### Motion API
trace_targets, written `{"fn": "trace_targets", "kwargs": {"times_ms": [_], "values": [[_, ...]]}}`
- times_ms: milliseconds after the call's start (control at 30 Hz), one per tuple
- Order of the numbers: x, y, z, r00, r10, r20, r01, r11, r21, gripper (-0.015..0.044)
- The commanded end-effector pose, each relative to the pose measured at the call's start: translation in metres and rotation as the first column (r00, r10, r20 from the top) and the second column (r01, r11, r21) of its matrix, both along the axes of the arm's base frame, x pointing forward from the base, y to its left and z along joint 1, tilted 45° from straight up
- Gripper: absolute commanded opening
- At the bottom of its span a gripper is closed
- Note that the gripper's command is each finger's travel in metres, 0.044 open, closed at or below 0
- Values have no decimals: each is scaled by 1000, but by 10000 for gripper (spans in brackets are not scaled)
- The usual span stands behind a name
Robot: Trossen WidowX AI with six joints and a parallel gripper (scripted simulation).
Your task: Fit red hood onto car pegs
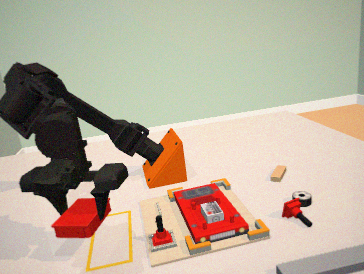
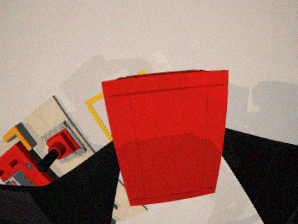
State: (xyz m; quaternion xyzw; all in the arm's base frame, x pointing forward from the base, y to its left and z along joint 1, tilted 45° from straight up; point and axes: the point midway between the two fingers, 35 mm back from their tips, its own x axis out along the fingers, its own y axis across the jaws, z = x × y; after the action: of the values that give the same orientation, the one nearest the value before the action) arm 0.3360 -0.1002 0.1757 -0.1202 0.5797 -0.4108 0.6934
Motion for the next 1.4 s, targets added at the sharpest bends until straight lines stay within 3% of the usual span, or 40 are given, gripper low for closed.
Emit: {"fn": "trace_targets", "kwargs": {"times_ms": [0,333,767,1367], "values": [[1,11,10,1000,-1,-1,1,1000,-1,0],[2,20,15,1000,9,-1,-9,1000,0,0],[23,93,-53,983,137,-118,-134,990,34,0],[13,183,-142,923,276,-268,-272,961,54,0]]}}
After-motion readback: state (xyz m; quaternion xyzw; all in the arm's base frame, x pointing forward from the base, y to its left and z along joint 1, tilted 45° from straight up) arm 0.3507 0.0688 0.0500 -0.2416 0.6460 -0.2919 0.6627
